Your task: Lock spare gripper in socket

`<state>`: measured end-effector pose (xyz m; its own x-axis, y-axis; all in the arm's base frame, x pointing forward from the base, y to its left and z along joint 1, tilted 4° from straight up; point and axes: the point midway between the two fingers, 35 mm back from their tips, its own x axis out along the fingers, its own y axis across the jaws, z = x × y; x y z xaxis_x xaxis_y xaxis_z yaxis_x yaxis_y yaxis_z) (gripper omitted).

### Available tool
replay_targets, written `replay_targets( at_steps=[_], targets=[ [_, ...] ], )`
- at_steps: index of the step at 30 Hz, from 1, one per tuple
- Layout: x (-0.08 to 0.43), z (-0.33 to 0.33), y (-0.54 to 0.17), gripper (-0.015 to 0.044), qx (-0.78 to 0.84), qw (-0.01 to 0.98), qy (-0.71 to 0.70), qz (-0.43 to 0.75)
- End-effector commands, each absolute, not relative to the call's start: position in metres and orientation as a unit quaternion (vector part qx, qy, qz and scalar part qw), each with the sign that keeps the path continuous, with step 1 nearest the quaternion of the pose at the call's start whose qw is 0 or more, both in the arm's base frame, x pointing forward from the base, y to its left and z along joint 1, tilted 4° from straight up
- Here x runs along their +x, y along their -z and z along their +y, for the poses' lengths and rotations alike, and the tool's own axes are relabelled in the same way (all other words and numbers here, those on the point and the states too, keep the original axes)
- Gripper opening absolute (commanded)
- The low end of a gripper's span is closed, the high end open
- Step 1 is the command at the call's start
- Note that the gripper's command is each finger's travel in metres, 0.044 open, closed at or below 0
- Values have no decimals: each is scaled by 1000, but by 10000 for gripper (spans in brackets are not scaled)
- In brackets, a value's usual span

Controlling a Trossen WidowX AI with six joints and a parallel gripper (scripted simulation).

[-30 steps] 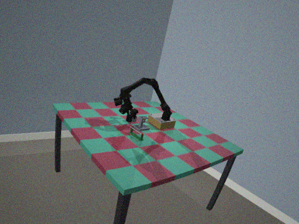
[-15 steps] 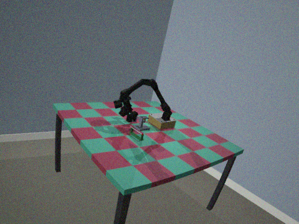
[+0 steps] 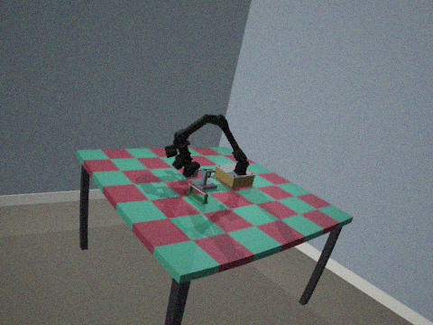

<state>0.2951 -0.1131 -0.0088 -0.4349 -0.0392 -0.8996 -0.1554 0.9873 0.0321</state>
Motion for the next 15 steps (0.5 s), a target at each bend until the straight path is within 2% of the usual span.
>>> replay_targets(
  at_steps=[1,7,15],
  targets=[
    [295,-113,10,157,-56,528,-54,845],
    [296,-115,-5,0,-58,531,-55,844],
    [294,-117,-55,0,-66,540,-55,837]
  ],
)
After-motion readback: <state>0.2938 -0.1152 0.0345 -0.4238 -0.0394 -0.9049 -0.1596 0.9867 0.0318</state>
